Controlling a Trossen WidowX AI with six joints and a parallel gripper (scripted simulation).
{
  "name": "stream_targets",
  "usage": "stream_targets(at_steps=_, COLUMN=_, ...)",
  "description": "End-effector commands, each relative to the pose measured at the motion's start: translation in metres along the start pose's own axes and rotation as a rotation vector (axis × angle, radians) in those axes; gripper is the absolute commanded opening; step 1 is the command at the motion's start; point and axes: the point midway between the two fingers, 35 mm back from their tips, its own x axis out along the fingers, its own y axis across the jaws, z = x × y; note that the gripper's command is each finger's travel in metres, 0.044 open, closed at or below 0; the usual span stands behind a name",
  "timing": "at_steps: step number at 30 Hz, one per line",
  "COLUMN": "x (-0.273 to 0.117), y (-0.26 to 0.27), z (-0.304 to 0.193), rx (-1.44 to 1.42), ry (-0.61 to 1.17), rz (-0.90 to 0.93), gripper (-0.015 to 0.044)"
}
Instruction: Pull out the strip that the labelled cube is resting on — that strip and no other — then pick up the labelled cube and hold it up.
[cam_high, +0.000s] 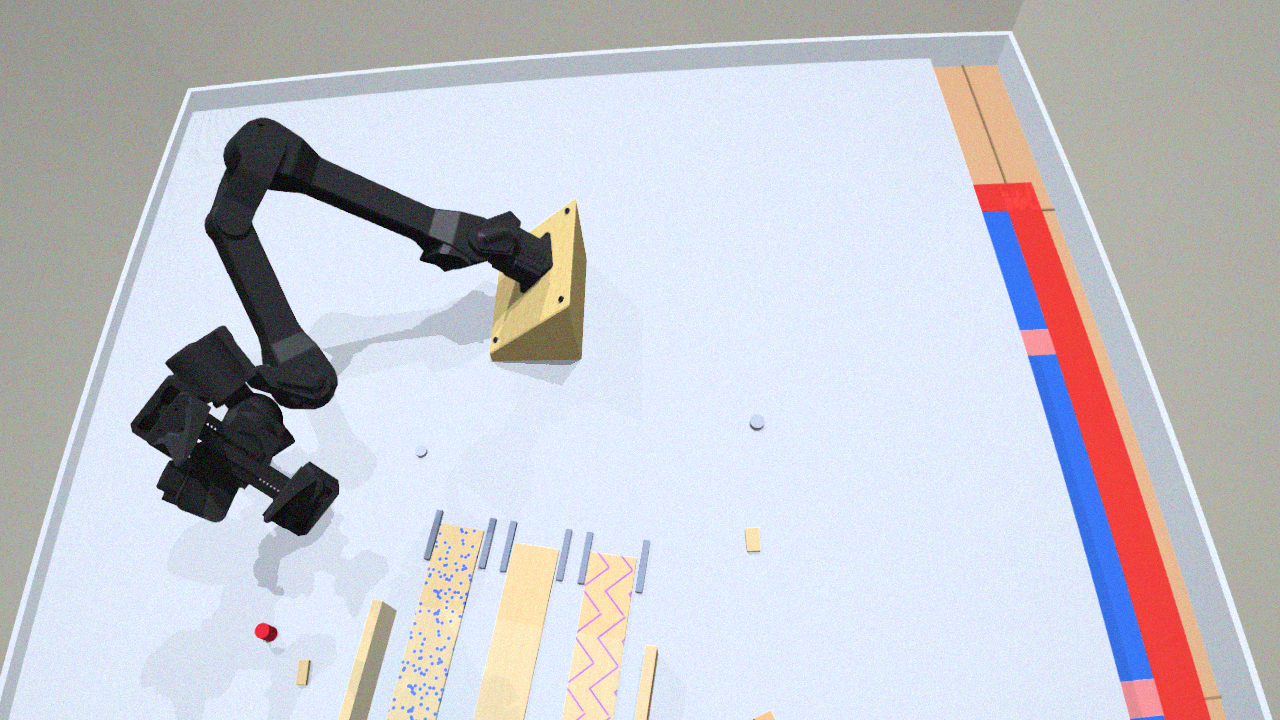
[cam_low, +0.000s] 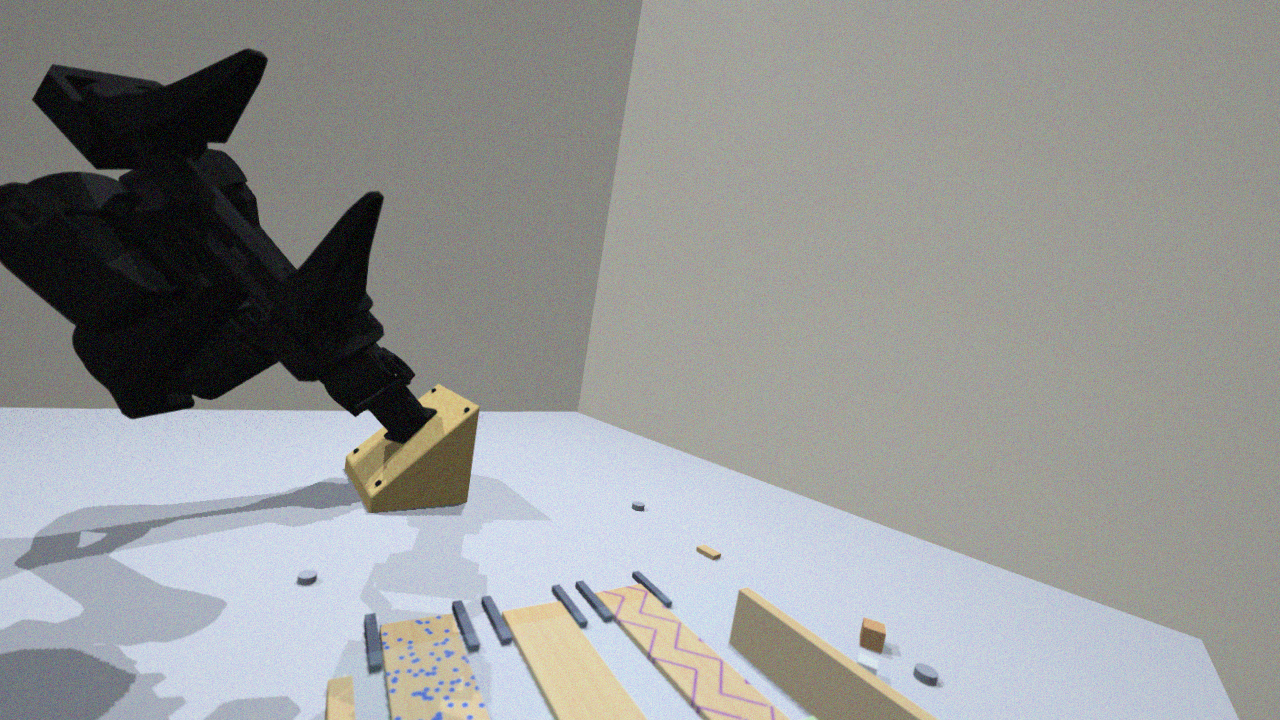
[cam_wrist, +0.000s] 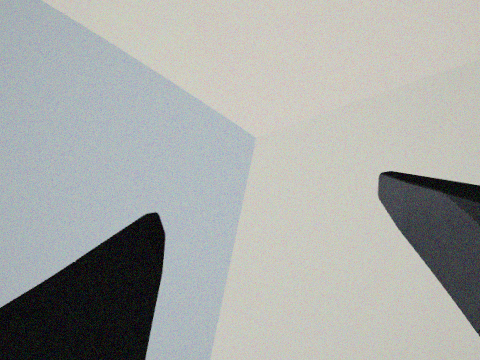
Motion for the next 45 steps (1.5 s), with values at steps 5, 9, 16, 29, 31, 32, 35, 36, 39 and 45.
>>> stream_targets(at_steps=5, x=0.035, y=-0.028, z=-0.001, rx=-0.099, ry=-0.201, rz=-0.051, gripper=0.0400)
stream_targets(at_steps=9, x=0.056, y=-0.080, z=-0.020, rx=-0.278, ry=-0.362, rz=-0.305, gripper=0.0400)
stream_targets(at_steps=16, x=0.051, y=-0.137, z=-0.060, rx=-0.567, ry=-0.368, rz=-0.707, gripper=0.0400)
stream_targets(at_steps=29, x=-0.024, y=-0.183, z=-0.144, rx=-1.413, ry=0.121, rz=-1.504, gripper=0.0400)
stream_targets(at_steps=31, x=-0.037, y=-0.179, z=-0.153, rx=-1.568, ry=0.237, rz=-1.603, gripper=0.0400)
stream_targets(at_steps=32, x=-0.040, y=-0.178, z=-0.155, rx=-1.610, ry=0.269, rz=-1.628, gripper=0.0400)
stream_targets(at_steps=35, x=-0.042, y=-0.177, z=-0.156, rx=-1.624, ry=0.280, rz=-1.636, gripper=0.0400)
stream_targets(at_steps=36, x=-0.042, y=-0.177, z=-0.156, rx=-1.624, ry=0.280, rz=-1.636, gripper=0.0400)
stream_targets(at_steps=39, x=-0.042, y=-0.177, z=-0.156, rx=-1.624, ry=0.280, rz=-1.636, gripper=0.0400)
stream_targets(at_steps=45, x=-0.042, y=-0.177, z=-0.156, rx=-1.624, ry=0.280, rz=-1.636, gripper=0.0400)
